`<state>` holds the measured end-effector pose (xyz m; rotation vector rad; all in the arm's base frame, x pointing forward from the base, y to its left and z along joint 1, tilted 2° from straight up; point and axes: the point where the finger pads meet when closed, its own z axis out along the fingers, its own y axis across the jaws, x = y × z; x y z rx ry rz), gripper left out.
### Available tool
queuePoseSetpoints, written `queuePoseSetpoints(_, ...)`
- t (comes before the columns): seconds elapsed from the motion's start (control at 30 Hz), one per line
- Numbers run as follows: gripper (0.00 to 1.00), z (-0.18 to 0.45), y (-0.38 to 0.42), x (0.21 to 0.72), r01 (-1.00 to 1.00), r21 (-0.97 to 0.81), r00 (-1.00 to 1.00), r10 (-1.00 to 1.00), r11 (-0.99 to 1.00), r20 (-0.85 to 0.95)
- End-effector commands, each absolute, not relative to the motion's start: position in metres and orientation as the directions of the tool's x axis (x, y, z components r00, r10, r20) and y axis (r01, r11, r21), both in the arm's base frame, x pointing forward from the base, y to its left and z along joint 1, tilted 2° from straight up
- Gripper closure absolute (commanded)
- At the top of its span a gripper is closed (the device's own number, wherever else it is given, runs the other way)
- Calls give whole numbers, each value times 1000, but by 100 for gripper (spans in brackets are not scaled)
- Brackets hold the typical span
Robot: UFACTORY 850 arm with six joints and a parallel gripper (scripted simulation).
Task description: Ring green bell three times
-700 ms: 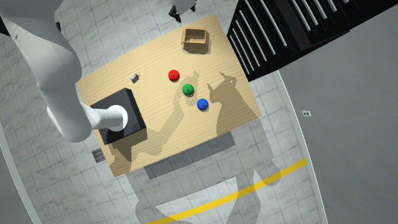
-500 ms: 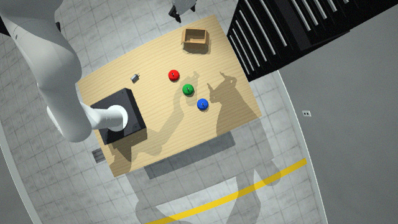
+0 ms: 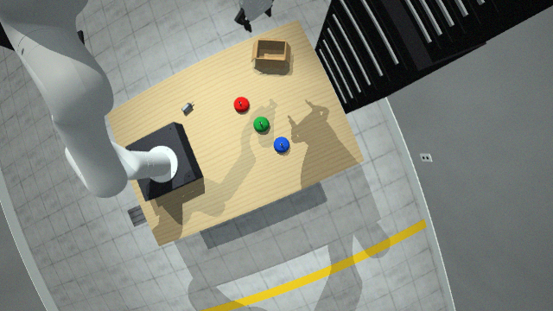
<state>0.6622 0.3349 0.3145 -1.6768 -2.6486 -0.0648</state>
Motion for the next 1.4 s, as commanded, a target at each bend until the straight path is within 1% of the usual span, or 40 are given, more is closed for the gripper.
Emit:
queuePoseSetpoints(0.0,0,284,301,667,902,35,-432,902,431,26)
queuePoseSetpoints(0.03,0,267,282,667,901,36,-434,901,433,25)
queuePoseSetpoints(0.33,0,208,214,656,897,39,-442,897,441,20)
queuePoseSetpoints(0.4,0,208,214,656,897,39,-442,897,441,20)
queuePoseSetpoints(0.43,0,188,189,647,895,39,-445,895,444,18)
queuePoseSetpoints(0.73,0,133,120,616,892,40,-451,892,450,12)
queuePoseSetpoints(0.9,0,104,82,588,890,40,-456,890,455,6)
queuePoseSetpoints(0.97,0,104,82,588,890,40,-456,890,455,6)
queuePoseSetpoints(1.03,0,84,55,564,888,39,-458,889,458,3)
queuePoseSetpoints(1.1,0,77,46,555,888,39,-459,888,459,2)
queuePoseSetpoints(1.37,0,77,46,555,888,39,-459,888,459,2)
